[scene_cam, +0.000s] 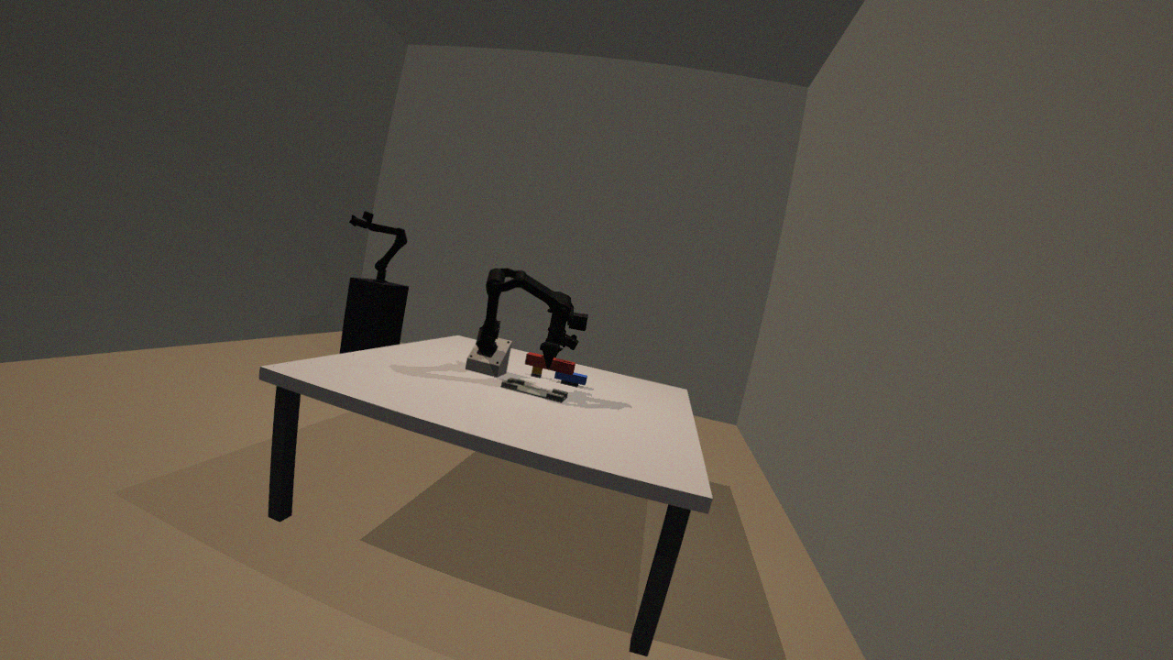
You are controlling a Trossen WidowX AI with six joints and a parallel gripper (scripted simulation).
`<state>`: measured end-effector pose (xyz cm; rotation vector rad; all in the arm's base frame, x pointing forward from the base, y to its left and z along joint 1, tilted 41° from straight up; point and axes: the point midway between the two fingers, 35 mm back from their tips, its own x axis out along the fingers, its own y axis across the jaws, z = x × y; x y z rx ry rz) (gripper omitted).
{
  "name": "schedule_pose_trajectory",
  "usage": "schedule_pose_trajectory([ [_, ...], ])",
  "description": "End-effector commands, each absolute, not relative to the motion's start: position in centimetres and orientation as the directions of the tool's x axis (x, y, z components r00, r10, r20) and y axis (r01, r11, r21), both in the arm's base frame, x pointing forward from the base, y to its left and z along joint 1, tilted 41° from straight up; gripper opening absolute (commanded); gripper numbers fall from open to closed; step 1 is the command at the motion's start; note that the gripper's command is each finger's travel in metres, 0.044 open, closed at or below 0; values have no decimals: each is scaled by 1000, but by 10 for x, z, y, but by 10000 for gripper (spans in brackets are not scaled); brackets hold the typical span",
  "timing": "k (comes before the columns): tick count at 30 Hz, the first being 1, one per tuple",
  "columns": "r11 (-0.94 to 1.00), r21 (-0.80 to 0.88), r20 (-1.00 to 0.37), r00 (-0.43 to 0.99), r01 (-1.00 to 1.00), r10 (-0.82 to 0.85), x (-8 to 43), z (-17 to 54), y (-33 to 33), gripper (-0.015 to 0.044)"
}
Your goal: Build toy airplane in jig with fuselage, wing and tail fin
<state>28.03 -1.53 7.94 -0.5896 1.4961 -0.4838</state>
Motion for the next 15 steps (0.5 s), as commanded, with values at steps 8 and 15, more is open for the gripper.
schedule_pose_trajectory([
  [8, 765, -643, -766, 39, -38, -642, 273, 91, -50, 0],
  [15, 758, -652, -758, 37, -23, -651, 265, 97, -70, 0],
])
